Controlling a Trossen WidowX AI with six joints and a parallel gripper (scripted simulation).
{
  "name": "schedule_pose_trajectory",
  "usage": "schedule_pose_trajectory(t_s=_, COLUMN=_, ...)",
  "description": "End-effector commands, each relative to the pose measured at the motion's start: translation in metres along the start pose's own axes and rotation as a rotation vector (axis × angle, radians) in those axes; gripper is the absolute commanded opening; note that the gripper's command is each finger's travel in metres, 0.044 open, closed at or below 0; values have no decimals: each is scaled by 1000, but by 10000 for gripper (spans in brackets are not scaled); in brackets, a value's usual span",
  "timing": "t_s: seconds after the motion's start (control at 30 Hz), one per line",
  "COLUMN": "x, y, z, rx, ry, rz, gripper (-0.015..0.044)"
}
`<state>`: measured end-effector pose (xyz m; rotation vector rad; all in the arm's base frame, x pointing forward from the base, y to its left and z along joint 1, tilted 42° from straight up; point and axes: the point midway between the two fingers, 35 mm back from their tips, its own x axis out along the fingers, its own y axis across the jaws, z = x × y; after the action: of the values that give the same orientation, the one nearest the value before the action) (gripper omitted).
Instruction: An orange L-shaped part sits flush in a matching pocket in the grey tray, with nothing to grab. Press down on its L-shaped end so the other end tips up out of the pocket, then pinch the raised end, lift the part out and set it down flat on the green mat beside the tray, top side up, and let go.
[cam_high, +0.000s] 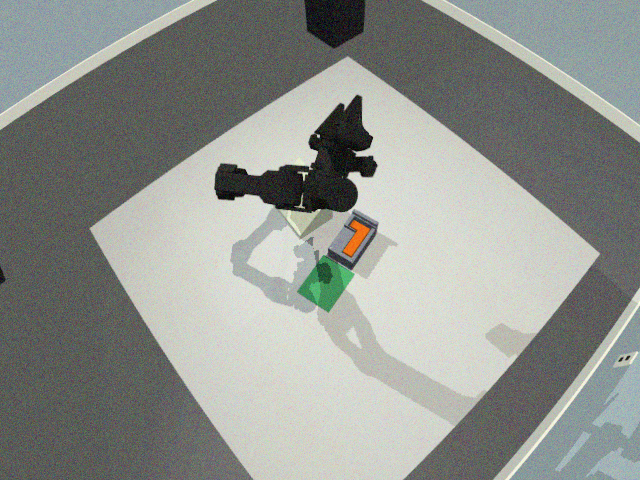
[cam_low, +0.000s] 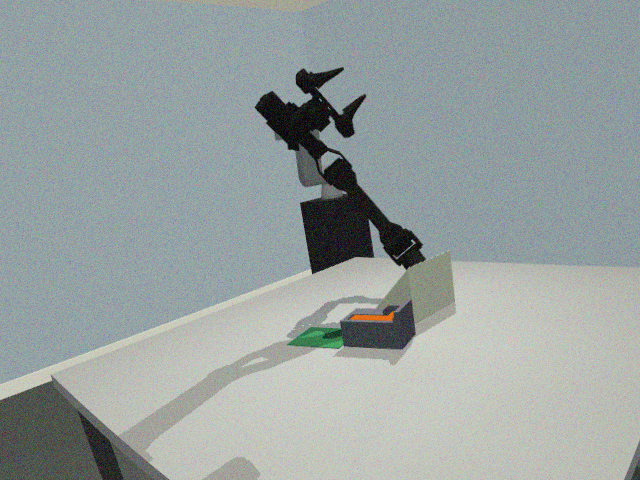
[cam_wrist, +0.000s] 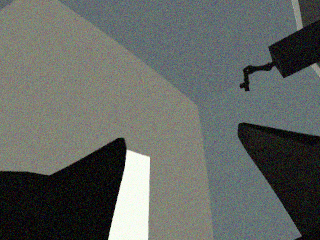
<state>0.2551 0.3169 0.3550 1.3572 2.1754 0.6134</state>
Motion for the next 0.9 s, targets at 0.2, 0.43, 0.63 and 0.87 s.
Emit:
schedule_pose_trajectory(t_s=0.2, x=15, y=-49, z=100, rx=5, ry=-330, rz=-160, gripper=216)
schedule_pose_trajectory(t_s=0.43, x=0, y=-148, z=199, rx=-8, ry=-678, rz=-577, gripper=180)
schedule_pose_trajectory(t_s=0.63, x=-55, y=-252, z=247, rx=-82, ry=-850, rz=-1209, gripper=180)
schedule_pose_trajectory(t_s=0.87, x=-120, y=-312, z=249, rx=-197, ry=-775, rz=-1879, gripper=180)
